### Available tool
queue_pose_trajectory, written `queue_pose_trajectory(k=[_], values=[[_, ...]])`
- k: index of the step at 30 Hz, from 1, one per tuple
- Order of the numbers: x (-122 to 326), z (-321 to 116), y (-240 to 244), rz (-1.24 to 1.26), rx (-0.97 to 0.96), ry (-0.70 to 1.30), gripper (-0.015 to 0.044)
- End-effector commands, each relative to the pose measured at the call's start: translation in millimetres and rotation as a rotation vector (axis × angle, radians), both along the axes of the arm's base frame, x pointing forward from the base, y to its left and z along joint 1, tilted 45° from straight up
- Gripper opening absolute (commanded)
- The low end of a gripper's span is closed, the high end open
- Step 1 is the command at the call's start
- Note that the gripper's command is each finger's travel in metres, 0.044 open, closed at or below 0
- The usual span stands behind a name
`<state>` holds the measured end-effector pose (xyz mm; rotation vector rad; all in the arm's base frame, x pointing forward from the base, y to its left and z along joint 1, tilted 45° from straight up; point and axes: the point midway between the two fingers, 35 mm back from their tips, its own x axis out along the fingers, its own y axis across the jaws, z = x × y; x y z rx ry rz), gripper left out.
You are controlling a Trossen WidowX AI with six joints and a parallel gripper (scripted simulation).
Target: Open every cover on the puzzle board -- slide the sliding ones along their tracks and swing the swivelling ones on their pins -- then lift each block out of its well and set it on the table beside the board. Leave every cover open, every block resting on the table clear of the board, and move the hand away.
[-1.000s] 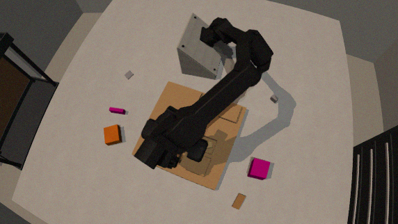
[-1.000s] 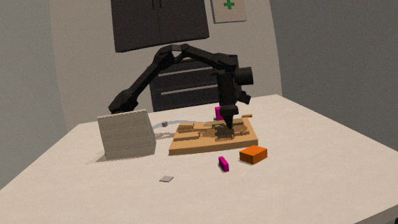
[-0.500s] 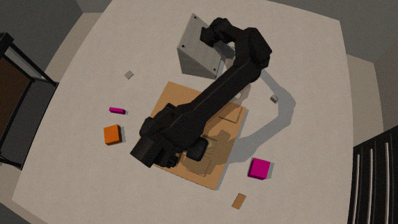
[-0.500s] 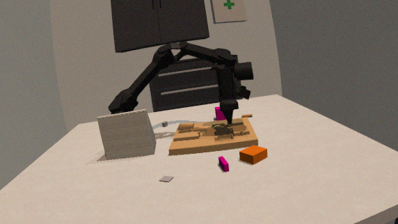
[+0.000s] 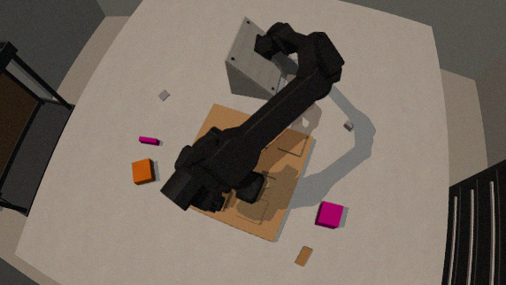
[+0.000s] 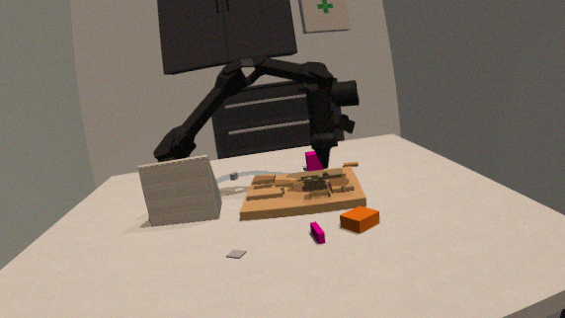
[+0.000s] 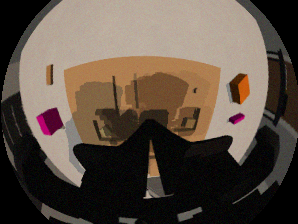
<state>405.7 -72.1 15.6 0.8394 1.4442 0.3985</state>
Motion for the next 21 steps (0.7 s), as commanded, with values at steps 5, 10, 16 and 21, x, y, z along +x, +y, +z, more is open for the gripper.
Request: queue_pose_trajectory(k=[5,10,16,21], values=[[-11.1,7.4,1.7,-0.067,0.012,0.067,0.0000],[-34.1,18.9,7.8,-0.201,0.035,0.200,0.0000],[-62.4,29.4,16.3,-0.356,0.062,0.355,0.0000],[-87.0,35.9,24.5,-0.485,0.085,0.483,0.0000]])
